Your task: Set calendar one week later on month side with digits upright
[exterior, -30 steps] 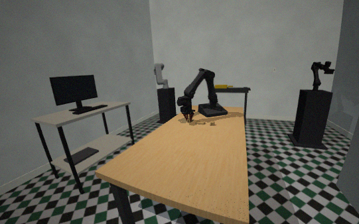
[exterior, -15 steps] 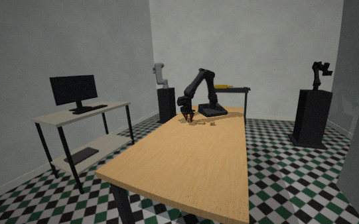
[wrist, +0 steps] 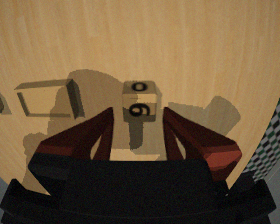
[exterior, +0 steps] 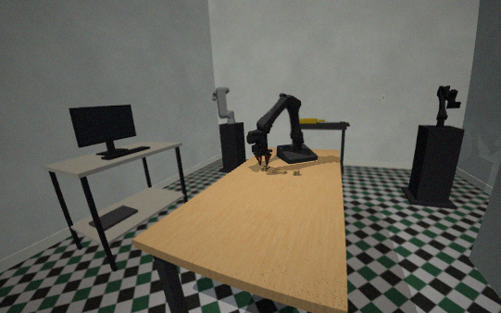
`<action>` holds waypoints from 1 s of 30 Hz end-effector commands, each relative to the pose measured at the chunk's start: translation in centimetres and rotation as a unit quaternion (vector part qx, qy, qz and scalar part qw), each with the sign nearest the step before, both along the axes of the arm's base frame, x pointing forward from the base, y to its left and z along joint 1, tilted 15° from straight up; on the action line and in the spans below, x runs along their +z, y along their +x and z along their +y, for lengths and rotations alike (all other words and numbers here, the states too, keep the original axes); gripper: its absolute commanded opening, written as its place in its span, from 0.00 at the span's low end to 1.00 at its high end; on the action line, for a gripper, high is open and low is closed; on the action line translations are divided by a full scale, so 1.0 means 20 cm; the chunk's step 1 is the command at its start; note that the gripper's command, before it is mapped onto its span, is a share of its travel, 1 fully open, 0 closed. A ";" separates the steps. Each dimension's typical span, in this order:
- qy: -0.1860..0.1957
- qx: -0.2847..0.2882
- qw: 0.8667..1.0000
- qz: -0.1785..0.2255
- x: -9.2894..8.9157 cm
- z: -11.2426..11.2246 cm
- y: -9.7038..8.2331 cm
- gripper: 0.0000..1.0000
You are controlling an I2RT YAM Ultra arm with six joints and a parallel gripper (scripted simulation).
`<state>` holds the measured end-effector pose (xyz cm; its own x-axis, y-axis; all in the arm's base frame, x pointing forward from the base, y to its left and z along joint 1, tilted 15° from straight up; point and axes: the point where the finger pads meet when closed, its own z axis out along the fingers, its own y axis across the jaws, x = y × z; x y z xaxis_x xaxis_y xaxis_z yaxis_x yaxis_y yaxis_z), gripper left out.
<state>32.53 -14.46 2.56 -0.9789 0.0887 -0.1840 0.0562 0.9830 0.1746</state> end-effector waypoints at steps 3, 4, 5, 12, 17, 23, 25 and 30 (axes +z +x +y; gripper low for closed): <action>-0.002 -0.003 1.000 -0.006 0.17 -0.04 -0.03 0.45; -0.002 -0.003 1.000 -0.006 0.19 -0.04 -0.03 0.45; -0.003 -0.003 1.000 -0.006 0.22 -0.04 -0.04 0.45; -0.003 -0.003 1.000 -0.006 0.32 -0.06 -0.06 0.45; -0.003 -0.003 1.000 -0.006 0.33 -0.06 -0.06 0.45; -0.003 -0.003 1.000 -0.006 0.33 -0.06 -0.06 1.00; -0.003 -0.003 1.000 -0.006 0.33 -0.06 -0.06 1.00; -0.003 -0.003 1.000 -0.006 0.33 -0.06 -0.06 1.00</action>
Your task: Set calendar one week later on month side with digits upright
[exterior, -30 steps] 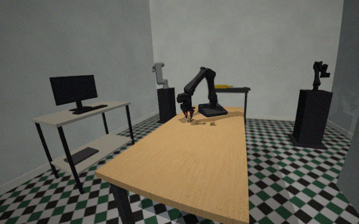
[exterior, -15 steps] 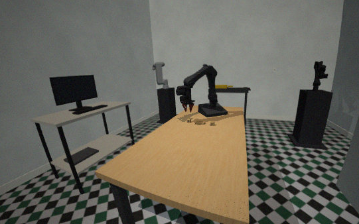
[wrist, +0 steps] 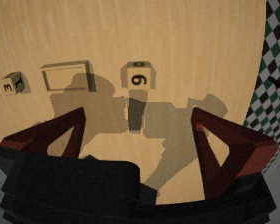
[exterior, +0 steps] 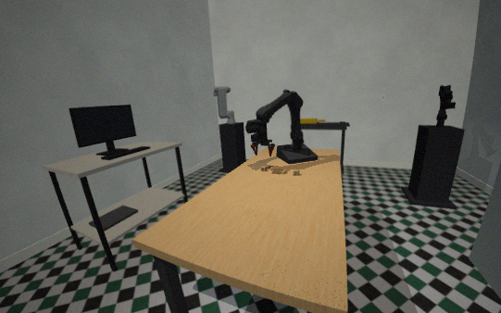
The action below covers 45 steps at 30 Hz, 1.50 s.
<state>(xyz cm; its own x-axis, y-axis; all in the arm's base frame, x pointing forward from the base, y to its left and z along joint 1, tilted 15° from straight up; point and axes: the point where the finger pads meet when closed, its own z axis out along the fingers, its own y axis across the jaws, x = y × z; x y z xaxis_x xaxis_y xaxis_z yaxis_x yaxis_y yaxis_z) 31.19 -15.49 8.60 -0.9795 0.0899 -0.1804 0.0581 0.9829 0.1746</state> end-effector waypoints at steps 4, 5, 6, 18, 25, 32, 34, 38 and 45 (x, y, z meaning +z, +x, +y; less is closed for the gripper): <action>-0.003 -0.002 1.000 -0.008 0.02 -0.01 0.01 1.00; -0.003 -0.002 1.000 -0.008 0.02 -0.01 0.01 1.00; -0.003 -0.002 1.000 -0.008 0.02 -0.01 0.01 1.00; -0.005 -0.002 1.000 -0.003 0.06 0.26 0.09 1.00; -0.003 -0.003 1.000 -0.006 0.13 0.85 0.11 1.00; 0.002 -0.004 1.000 -0.009 0.16 1.05 0.07 1.00; 0.002 -0.004 1.000 -0.009 0.16 1.05 0.07 0.45; 0.002 -0.004 1.000 -0.009 0.16 1.05 0.07 0.45; 0.002 -0.004 1.000 -0.009 0.16 1.05 0.07 0.45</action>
